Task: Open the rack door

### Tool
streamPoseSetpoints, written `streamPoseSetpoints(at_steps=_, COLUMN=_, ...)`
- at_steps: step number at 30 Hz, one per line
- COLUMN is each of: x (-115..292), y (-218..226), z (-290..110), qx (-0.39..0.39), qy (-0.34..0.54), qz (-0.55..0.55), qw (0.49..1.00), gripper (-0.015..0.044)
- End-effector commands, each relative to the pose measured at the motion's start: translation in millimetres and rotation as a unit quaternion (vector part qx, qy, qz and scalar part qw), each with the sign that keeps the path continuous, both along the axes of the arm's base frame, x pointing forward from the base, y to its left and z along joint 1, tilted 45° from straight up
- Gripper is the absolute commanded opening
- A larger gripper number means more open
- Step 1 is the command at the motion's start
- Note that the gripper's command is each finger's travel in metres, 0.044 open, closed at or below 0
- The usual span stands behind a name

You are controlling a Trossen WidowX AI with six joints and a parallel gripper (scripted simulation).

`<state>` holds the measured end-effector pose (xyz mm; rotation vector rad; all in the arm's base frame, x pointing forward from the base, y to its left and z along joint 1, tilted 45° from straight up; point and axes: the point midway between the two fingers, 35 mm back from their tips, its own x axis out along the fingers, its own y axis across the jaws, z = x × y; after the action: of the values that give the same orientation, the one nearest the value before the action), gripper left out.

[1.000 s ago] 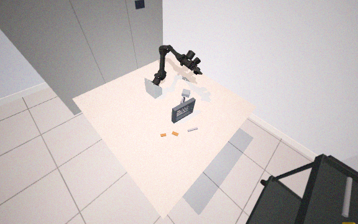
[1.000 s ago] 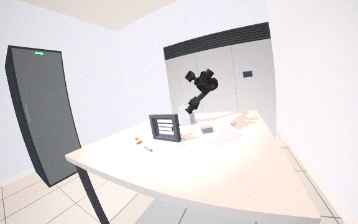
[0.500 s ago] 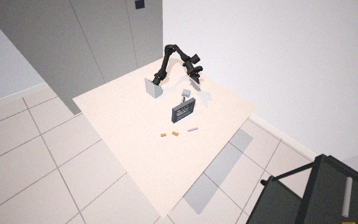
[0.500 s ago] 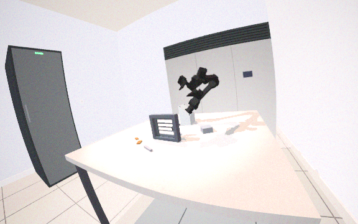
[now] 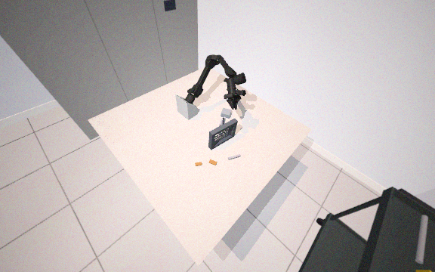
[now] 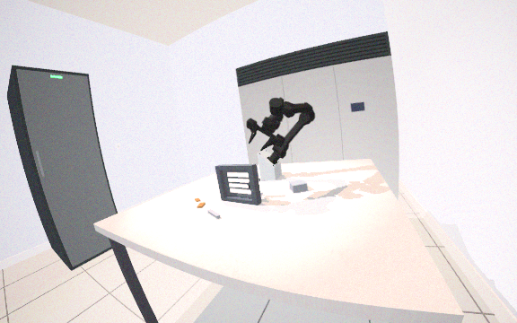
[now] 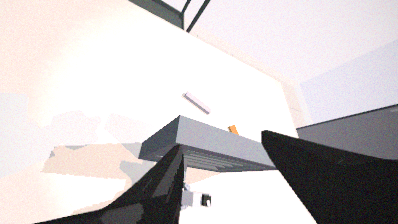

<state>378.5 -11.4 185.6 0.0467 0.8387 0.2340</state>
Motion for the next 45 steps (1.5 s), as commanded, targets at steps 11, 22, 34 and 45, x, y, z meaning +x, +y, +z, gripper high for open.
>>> streamPoseSetpoints(at_steps=11, x=-7.5, y=-3.2, z=-43.8, qx=0.075, qy=0.162, qz=0.035, qw=0.983, gripper=0.0285)
streamPoseSetpoints(at_steps=22, x=-17.6, y=-4.7, z=-66.2, qx=0.155, qy=0.276, qz=0.049, qw=0.947, gripper=0.0285)
streamPoseSetpoints(at_steps=34, x=-26.0, y=-7.0, z=-79.1, qx=0.257, qy=0.379, qz=0.049, qw=0.888, gripper=0.0285)
streamPoseSetpoints(at_steps=45, x=-26.1, y=-2.5, z=-85.4, qx=0.270, qy=0.390, qz=0.048, qw=0.879, gripper=0.0285)
